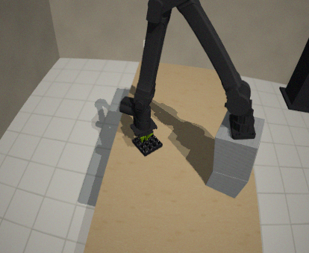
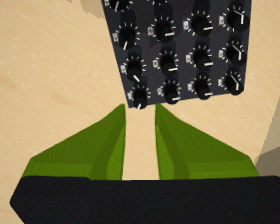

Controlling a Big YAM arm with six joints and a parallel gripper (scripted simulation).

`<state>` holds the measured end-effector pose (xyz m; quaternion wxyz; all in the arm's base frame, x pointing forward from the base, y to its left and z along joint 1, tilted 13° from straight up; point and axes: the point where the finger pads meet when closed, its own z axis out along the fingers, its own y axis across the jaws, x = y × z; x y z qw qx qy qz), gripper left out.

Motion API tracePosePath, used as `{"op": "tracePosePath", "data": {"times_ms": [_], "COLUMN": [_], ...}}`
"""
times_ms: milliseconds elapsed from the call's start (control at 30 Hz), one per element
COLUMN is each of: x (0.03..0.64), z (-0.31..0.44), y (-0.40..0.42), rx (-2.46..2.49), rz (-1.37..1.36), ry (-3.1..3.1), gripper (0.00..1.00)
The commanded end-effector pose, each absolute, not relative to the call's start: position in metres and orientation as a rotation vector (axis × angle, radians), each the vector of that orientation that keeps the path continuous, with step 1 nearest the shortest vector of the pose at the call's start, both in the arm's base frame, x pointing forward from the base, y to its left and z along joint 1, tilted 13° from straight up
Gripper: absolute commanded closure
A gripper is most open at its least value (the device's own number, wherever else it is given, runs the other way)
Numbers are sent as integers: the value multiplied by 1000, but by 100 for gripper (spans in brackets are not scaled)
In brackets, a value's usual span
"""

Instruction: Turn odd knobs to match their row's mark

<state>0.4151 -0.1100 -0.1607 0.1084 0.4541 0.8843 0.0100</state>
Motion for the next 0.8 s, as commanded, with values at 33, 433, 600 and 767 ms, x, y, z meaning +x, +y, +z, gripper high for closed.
{"op": "tracePosePath", "data": {"times_ms": [33,433,600,767], "x": [431,417,417,417], "z": [-137,-154,-154,-154], "y": [-111,-108,-108,-108], "rx": [1496,1515,1507,1507], "rz": [63,48,47,47], "ry": [2469,2502,2506,2506], "gripper": [81,81,81,81]}}
